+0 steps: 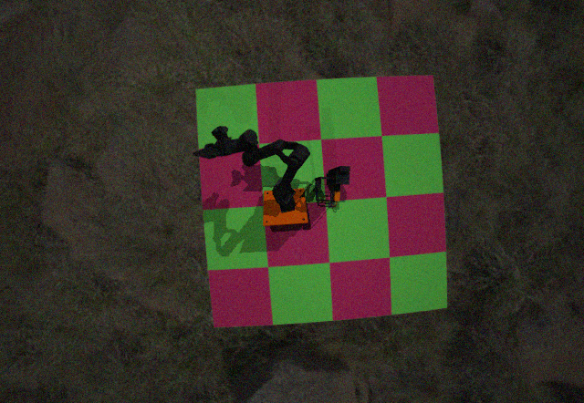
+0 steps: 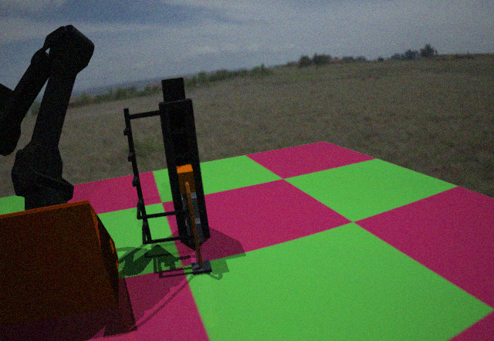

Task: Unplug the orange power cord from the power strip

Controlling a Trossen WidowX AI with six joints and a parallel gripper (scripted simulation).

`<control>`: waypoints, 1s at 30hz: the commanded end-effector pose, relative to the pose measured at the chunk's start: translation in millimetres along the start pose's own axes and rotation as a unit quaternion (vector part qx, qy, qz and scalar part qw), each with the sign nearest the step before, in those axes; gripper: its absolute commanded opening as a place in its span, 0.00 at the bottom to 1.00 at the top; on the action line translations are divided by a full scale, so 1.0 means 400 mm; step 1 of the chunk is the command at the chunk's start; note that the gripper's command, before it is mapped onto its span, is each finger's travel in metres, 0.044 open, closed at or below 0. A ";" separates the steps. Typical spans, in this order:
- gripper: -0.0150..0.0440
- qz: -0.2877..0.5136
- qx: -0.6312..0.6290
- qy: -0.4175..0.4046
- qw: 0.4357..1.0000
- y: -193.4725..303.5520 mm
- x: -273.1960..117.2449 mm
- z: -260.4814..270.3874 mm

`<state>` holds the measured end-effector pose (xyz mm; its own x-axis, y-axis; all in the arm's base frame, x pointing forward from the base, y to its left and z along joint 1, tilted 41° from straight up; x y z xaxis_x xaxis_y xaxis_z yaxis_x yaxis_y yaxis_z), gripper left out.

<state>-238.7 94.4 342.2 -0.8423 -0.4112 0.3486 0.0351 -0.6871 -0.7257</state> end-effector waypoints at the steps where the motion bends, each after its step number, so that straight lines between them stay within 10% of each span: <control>1: 0.89 -0.001 0.000 0.001 1.000 -0.001 -0.001 -0.001; 9: 0.53 -0.075 -0.013 0.095 0.993 -0.102 -0.086 -0.071; 30: 0.53 -0.337 -0.053 0.408 0.847 -0.353 -0.588 -0.135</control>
<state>-100.1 306.1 333.8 -0.8038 0.5473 0.2334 -0.5622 -0.5701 -0.5991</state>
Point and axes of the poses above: the point midway between the two fingers, 35 mm back from their tips, its own x axis out along the fingers, its own z axis across the jaws, y = z × x, the point moved 4 cm from there along -x, back along the fingers, and after that the axes turned 6 degrees about x, right-handed, at the moved point
